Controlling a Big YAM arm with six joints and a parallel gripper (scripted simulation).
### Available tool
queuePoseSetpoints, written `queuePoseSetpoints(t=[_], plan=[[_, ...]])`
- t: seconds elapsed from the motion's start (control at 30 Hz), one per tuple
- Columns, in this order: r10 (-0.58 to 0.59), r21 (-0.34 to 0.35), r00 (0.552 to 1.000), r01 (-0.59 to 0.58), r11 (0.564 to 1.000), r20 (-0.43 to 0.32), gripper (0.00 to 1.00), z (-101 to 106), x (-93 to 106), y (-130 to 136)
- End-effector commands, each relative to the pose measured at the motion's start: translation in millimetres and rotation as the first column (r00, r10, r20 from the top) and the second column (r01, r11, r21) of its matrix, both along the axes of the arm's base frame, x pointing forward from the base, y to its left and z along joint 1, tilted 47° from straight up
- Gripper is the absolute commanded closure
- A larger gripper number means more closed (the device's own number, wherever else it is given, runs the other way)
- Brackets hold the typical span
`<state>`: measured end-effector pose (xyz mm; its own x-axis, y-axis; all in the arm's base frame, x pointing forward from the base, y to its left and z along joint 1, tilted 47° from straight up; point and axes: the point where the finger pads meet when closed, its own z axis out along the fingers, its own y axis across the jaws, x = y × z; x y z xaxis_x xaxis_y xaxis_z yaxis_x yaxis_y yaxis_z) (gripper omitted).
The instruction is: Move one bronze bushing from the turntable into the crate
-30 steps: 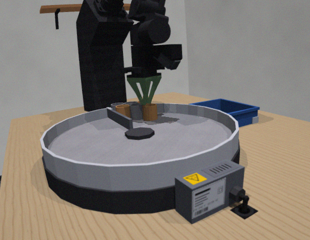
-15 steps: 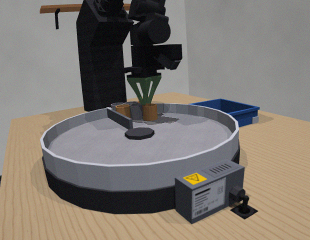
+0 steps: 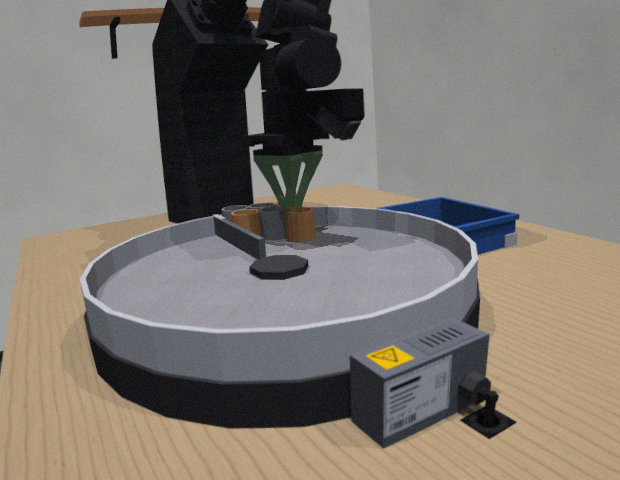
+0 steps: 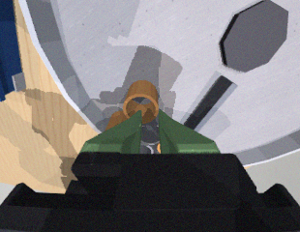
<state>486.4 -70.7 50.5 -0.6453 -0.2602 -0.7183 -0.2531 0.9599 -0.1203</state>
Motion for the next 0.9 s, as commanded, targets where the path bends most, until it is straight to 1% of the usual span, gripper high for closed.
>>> queuePoseSetpoints(t=[0.0,0.87], plan=[[-0.005,-0.012,1.0,0.006,1.0,0.025,0.81,15.7,3.7,-8.4],[-0.007,-0.013,1.0,0.007,1.0,0.025,0.82,17.9,5.9,-10.1]])
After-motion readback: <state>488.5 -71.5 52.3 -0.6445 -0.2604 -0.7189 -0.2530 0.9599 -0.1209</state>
